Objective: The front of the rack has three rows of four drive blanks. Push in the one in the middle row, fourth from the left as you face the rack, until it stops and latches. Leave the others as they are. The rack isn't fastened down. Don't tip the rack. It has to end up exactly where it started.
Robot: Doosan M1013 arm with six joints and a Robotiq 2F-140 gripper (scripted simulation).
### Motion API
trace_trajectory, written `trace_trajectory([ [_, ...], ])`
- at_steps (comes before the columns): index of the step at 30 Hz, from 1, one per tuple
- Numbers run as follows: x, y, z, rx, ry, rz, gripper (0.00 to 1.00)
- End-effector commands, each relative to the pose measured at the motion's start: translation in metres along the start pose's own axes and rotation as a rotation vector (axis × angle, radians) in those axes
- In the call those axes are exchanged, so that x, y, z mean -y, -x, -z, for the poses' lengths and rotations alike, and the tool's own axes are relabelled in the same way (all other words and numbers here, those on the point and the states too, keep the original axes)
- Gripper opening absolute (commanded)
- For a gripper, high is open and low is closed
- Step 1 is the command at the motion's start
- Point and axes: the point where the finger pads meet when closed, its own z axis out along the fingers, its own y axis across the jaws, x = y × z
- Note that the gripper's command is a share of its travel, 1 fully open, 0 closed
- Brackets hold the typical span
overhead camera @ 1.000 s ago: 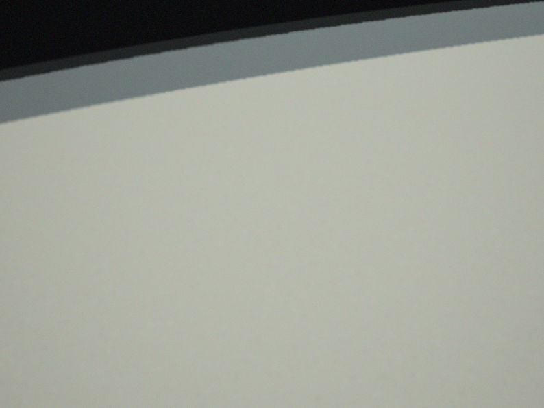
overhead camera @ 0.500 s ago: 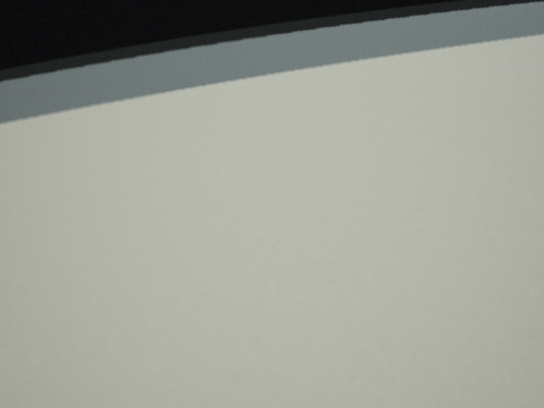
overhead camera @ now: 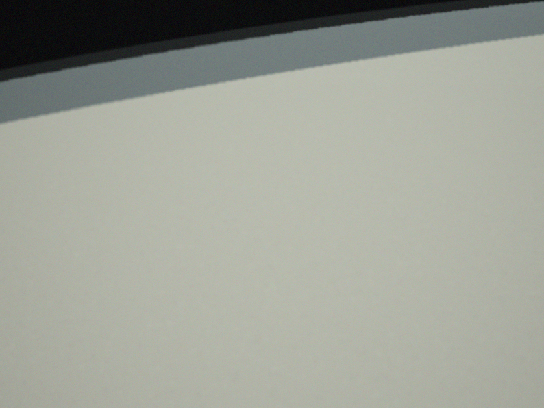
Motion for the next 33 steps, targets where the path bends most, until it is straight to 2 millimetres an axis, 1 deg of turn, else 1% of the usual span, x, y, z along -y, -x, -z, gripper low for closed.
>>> trace_trajectory([
  [1,0.0001,0.0000,0.0000,0.000,0.000,0.000,1.00],
  [3,0.0001,0.0000,0.0000,0.000,0.000,0.000,1.00],
  [4,0.0001,0.0000,0.0000,0.000,0.000,0.000,0.00],
  [33,0.0001,0.0000,0.0000,0.000,0.000,0.000,0.00],
])
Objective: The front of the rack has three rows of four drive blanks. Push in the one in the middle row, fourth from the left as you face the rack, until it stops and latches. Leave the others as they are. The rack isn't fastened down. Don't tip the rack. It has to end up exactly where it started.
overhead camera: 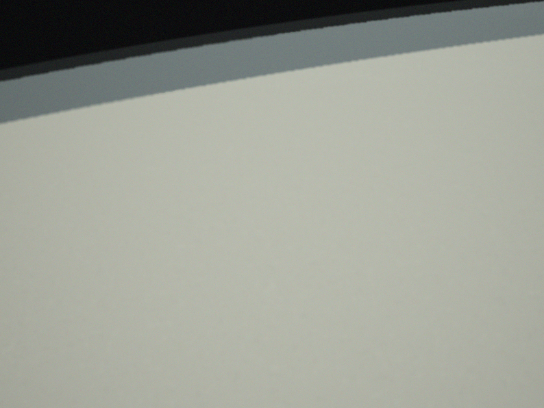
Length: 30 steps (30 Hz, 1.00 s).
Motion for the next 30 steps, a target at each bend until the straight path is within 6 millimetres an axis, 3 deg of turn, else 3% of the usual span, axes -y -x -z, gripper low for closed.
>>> trace_trajectory([
  [1,0.000,0.000,0.000,0.000,0.000,0.000,0.00],
  [14,-0.002,-0.007,0.001,0.000,0.000,0.000,0.00],
  [20,-0.007,-0.028,0.005,0.000,0.000,0.000,0.00],
  [27,-0.017,-0.066,0.012,0.000,0.000,0.000,0.00],
  [30,-0.018,-0.072,0.013,0.000,0.000,0.000,0.00],
])
